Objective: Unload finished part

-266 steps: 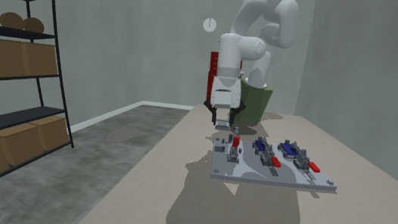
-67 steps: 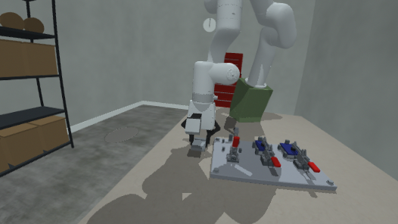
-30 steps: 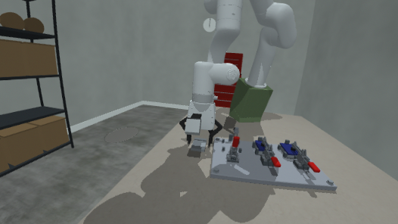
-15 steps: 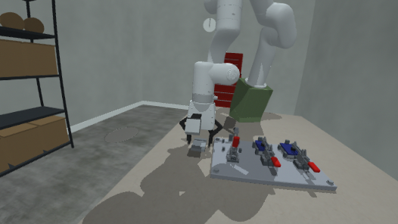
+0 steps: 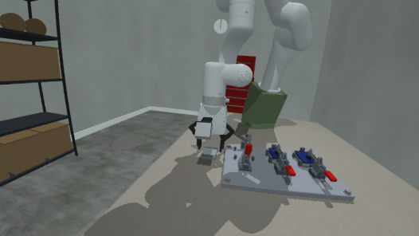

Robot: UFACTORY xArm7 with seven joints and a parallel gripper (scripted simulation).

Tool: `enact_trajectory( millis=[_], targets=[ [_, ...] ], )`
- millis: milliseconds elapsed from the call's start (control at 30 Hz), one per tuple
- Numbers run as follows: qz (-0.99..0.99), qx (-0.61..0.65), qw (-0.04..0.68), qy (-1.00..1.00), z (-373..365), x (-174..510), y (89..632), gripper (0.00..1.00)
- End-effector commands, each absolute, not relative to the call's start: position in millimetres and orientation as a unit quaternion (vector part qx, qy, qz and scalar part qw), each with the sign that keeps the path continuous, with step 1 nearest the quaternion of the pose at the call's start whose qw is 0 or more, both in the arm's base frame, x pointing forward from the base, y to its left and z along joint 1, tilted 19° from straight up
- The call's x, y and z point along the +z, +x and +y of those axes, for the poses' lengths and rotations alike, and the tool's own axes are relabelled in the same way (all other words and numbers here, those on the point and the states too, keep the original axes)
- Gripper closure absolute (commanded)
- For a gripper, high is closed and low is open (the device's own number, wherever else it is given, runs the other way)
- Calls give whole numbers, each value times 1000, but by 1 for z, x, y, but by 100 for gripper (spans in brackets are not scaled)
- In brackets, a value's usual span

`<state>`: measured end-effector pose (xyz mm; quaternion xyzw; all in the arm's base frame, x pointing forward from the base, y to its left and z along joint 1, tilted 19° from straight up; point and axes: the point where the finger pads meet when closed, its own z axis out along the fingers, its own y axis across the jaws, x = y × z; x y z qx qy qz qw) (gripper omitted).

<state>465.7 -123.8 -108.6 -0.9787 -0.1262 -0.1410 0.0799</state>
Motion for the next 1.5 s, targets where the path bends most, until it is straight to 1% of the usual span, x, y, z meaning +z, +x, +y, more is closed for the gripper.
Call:
enact_trajectory(
  millis=[0,733,1467],
  targets=[
    [-126,-142,79,-979,-128,-92,463,19],
    [-126,-142,79,-979,-141,-26,445,19],
    [-126,-142,79,-979,-142,-21,443,19]
  ],
)
